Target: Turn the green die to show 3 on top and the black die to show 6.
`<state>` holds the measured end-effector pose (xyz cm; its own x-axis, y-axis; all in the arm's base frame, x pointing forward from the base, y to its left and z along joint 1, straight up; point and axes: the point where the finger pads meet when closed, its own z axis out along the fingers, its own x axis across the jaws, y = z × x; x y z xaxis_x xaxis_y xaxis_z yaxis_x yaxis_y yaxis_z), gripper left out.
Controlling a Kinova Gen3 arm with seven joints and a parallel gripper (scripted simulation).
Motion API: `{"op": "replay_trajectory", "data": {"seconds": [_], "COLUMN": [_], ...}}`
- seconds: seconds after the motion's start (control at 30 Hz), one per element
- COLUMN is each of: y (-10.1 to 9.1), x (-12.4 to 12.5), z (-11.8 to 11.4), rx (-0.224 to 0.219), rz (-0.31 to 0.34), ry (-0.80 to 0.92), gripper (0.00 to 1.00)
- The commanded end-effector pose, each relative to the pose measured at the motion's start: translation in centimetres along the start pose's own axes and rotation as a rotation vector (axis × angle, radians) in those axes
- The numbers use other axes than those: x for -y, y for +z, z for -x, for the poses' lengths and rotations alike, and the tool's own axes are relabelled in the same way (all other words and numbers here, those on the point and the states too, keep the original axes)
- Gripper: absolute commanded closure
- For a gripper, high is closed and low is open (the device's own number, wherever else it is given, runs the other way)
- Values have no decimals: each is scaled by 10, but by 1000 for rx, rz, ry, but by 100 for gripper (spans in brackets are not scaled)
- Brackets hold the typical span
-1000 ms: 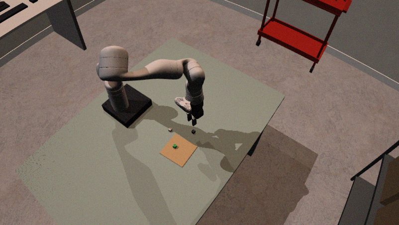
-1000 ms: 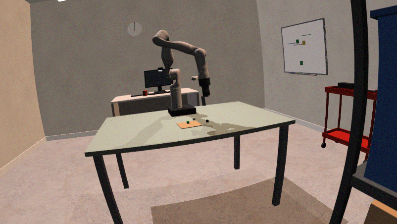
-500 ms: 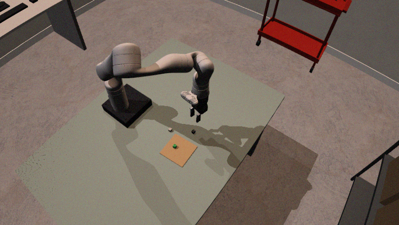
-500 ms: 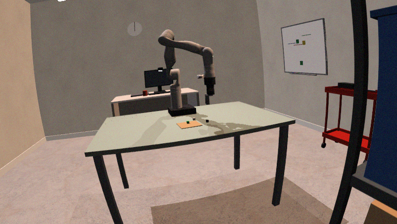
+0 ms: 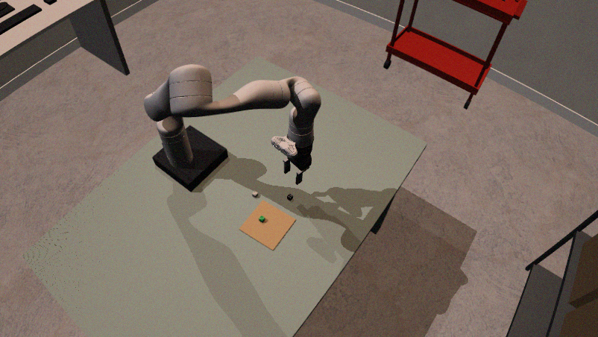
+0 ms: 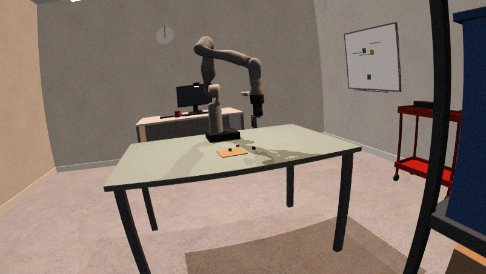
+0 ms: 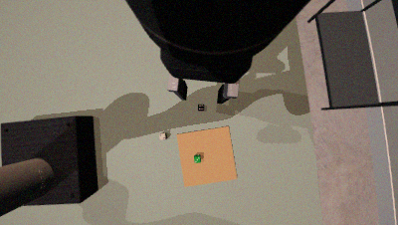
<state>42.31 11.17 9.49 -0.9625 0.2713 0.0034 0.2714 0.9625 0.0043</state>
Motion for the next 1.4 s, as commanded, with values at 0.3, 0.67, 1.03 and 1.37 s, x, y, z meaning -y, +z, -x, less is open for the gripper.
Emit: {"op": "replay_trajectory", "data": {"seconds": [0.3,0.67,1.03,1.37], "y": [3,13,25,36], "x": [2,9,14,15], "z": [0,1,2,2], "rx": [-2,-11,-20,-22], "rz": [-3,-11,-14,-10], "ry": [-78,-356,-704,-1083], "gripper": [0,0,0,0]}}
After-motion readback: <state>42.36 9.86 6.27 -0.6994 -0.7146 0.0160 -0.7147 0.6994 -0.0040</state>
